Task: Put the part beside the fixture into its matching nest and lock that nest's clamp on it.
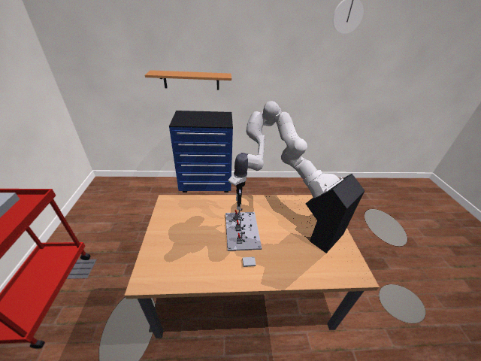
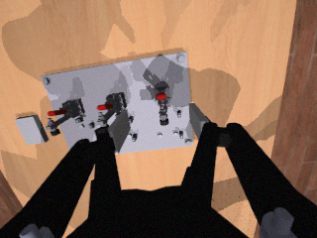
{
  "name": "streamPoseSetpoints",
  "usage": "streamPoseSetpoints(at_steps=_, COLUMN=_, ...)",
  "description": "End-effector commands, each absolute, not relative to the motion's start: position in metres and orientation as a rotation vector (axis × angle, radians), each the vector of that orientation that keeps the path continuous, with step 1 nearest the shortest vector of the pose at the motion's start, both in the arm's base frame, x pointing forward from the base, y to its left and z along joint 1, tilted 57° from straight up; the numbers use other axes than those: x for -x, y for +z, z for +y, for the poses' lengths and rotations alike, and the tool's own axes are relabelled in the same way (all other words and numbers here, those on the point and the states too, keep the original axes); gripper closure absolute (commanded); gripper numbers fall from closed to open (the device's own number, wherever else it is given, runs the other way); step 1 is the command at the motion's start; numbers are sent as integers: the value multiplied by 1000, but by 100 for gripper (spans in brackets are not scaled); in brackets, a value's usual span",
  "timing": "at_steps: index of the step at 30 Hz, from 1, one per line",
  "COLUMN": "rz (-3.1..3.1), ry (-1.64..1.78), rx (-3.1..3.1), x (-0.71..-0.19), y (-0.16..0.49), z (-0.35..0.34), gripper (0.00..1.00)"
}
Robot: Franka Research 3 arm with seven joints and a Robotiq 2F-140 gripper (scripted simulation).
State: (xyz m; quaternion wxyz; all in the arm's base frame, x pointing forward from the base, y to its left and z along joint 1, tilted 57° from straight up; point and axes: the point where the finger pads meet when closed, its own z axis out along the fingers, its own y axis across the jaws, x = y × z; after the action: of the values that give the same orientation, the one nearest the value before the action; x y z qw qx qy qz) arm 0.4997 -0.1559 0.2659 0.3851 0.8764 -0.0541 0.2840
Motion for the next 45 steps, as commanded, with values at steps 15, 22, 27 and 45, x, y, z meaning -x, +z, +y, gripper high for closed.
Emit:
streamPoseSetpoints(at_steps=15, rz=-128, ry=697, rx=-2225, x=-484, y=280, z=-139, gripper=42)
streamPoseSetpoints(at_steps=22, rz=-128, ry=697, rx=-2225, x=-486, y=273, z=-132, gripper=42)
streamPoseSetpoints(at_steps=27, rz=-128, ry=697, rx=-2225, x=-492, y=255, z=-116, gripper=42)
streamPoseSetpoints(at_steps=45, rz=-128, ry=697, rx=-2225, x=-524, y=143, z=-11, gripper=42)
